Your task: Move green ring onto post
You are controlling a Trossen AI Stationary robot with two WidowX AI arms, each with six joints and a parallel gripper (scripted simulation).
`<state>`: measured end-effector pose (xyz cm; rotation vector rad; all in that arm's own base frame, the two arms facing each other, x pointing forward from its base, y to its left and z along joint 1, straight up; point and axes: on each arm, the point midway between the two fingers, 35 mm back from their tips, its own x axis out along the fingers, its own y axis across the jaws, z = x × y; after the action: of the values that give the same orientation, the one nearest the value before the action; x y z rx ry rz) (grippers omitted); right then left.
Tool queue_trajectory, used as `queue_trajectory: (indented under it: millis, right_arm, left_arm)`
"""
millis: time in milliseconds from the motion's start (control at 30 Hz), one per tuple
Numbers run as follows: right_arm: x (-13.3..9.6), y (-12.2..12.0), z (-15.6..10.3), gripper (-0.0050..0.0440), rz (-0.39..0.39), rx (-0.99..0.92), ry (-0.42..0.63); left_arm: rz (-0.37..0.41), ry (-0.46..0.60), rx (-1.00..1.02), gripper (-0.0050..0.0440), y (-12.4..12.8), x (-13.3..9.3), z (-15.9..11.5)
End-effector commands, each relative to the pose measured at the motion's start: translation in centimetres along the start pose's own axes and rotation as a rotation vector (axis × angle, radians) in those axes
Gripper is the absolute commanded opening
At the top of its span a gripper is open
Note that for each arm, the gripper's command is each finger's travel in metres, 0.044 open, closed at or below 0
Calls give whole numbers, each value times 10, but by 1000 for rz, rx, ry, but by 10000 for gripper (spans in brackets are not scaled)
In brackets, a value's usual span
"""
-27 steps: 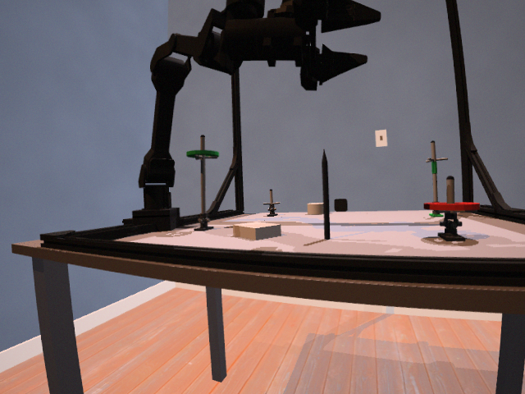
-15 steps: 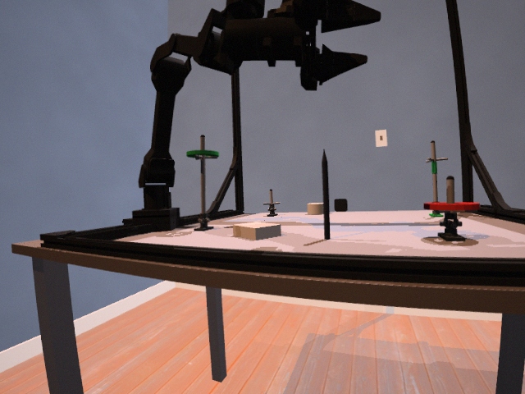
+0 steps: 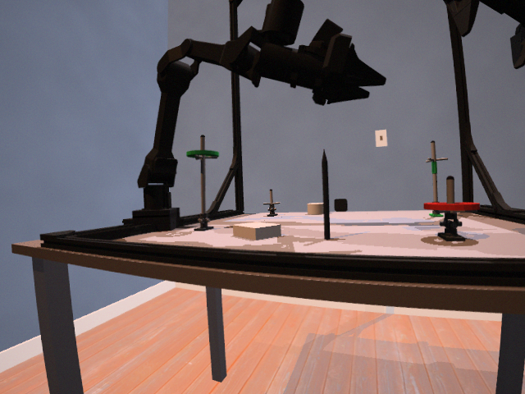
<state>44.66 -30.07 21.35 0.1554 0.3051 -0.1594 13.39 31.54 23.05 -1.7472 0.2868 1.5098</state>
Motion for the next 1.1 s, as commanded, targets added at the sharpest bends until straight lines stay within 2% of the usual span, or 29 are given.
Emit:
queue_trajectory:
  millis: [0,133,200,233,300,433,600,700,767,800,867,1067]
  right_arm:
    - [7,72,-12,400,69,123,124]
    - [8,135,-30,400,114,220,254]
    - [8,135,-30,400,114,220,254]
    - [5,149,-39,400,119,248,309]
    - [-3,191,-52,400,137,296,397]
    - [-22,239,-75,400,138,348,538]
    - [-57,291,-104,400,114,382,709]
    - [-82,316,-121,400,86,387,808]
    - [-82,316,-121,400,86,387,808]
    - [-95,322,-130,400,65,385,860]
    - [-122,343,-143,400,32,374,932]
    - [-185,365,-170,400,-75,316,1084]
  left_arm:
    - [-115,-14,254,400,-18,1,-39]
    - [-226,-25,471,400,-31,-1,-75]
    - [-226,-25,471,400,-31,-1,-75]
    - [-265,-29,542,400,-34,-2,-84]
    - [-350,-39,687,400,-40,-6,-114]
    - [-481,-56,887,400,-43,-15,-152]
    - [-656,-85,1114,400,-41,-30,-199]
    - [-765,-105,1235,400,-35,-41,-226]
    - [-765,-105,1235,400,-35,-41,-226]
    - [-802,-112,1273,400,-33,-45,-234]
    - [-924,-138,1385,400,-23,-59,-261]
    - [-1171,-199,1561,400,3,-89,-304]
